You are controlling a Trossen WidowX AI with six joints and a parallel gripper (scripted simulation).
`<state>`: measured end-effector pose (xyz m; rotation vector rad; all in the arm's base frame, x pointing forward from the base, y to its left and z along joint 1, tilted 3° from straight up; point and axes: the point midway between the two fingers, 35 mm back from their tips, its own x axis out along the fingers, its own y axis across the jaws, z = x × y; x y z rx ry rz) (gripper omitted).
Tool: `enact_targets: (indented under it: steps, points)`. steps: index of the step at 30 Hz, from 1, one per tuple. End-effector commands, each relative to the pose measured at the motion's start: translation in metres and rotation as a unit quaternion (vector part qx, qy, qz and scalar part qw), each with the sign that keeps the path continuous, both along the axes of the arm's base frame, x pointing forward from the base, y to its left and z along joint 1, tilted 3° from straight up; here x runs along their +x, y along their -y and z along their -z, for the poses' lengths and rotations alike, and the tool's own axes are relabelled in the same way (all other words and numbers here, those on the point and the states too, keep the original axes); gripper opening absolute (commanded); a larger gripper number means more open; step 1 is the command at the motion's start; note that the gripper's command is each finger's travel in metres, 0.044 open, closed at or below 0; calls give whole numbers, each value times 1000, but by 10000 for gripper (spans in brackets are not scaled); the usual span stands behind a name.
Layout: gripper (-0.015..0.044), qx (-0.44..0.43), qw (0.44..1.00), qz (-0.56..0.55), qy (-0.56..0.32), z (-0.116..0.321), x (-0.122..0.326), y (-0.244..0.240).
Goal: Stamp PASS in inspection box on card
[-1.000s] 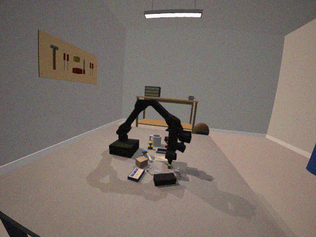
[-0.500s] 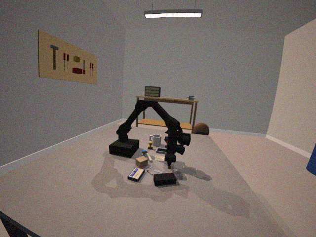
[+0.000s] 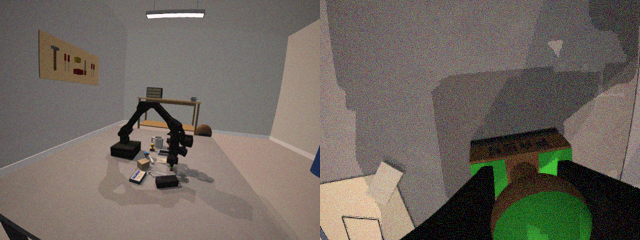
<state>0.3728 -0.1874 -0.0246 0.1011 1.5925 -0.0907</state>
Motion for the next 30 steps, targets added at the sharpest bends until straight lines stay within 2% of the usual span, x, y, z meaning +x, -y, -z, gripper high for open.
enact_targets:
  steps: [1,3,6,30]
  points:
    - [92,0,1000,0,0,0,0,0]
    - [79,0,1000,0,0,0,0,0]
    - [0,0,1000,0,0,-1,0,0]
    - [0,-2,1000,0,0,-13,1,1]
